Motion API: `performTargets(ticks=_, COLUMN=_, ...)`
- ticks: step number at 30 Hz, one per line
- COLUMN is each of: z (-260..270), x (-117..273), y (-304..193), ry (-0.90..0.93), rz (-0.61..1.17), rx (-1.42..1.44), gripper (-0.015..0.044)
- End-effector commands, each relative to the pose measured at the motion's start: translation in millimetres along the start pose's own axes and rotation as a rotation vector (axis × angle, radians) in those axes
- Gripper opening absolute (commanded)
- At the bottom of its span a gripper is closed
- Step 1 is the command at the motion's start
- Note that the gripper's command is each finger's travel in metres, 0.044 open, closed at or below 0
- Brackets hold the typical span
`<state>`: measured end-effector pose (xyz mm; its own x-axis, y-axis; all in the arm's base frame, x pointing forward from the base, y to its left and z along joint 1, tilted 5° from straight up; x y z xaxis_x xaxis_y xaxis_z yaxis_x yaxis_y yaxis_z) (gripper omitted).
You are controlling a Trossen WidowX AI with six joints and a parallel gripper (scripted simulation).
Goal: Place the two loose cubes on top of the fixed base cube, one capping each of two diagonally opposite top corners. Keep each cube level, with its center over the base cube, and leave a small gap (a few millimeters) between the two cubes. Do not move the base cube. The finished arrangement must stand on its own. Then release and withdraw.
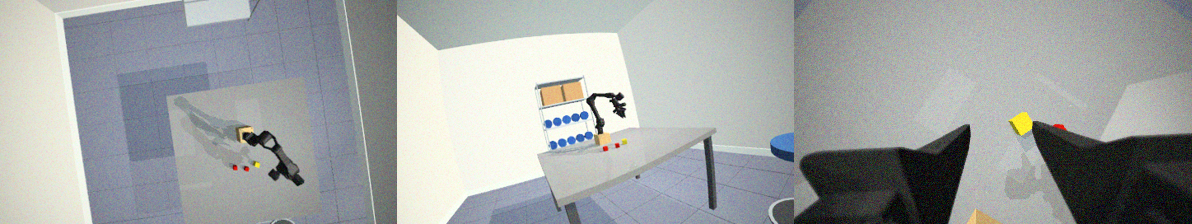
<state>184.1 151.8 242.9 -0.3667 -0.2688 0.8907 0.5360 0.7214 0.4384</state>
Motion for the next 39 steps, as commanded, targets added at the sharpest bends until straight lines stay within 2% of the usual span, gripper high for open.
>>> performTargets(ticks=1, z=-21, x=-15, y=2, ry=-0.001, rz=0.069, rx=0.085, gripper=0.0265)
performTargets(ticks=11, z=-95, x=-58, y=-13, ry=0.071, rz=0.238, rx=0.333, gripper=0.0265)
performTargets(ticks=21, z=-168, x=-95, y=-58, ry=0.235, rz=0.317, rx=0.545, gripper=0.0265)
performTargets(ticks=27, z=-173, x=-99, y=-63, ry=0.248, rz=0.318, rx=0.559, gripper=0.0265)
performTargets(ticks=33, z=-164, x=-153, y=-84, ry=0.249, rz=0.318, rx=0.558, gripper=0.0265)
performTargets(ticks=39, z=-163, x=-162, y=-88, ry=0.249, rz=0.318, rx=0.558, gripper=0.0265)
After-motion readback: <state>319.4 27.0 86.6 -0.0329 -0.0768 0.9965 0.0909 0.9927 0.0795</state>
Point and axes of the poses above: the point midway between the two fingers, 35 mm back from their tips, its own x axis back along the fingers, its own z axis across the jaws, y = z × x, the point moved 8 cm from there along x, back along the fingers, and after that the axes turned 9 degrees about x, right-handed, at the moved point
